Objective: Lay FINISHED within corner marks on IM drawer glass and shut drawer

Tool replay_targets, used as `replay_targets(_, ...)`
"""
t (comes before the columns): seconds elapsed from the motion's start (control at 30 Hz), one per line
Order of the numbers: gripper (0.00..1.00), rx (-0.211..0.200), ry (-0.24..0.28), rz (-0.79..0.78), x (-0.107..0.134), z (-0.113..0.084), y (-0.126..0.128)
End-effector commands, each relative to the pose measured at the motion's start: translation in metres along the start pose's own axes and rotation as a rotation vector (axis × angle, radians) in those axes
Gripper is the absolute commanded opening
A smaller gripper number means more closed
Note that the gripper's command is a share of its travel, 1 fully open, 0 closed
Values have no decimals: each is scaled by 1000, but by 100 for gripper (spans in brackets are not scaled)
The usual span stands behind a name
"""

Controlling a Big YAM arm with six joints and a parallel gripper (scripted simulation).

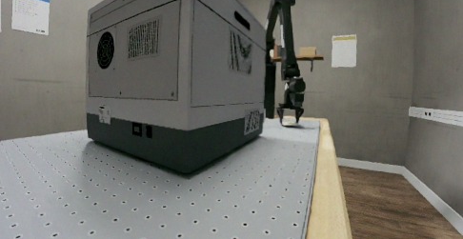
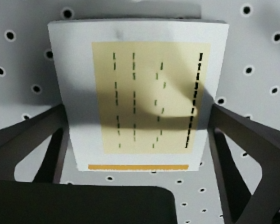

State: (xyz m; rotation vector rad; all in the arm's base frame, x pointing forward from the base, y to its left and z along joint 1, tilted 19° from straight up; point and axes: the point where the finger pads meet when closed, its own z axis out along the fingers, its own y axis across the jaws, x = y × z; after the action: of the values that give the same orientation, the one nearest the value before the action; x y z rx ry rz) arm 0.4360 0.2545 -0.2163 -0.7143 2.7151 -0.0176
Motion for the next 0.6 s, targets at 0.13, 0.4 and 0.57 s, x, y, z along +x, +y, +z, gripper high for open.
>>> replay_targets(0.13,78,-6,-8,-4,-5,-19,7)
replay_targets(0.4,78,-5,-8,-1,-5,-27,5)
replay_targets(0.57,78,-5,-8,-4,-5,-34,6)
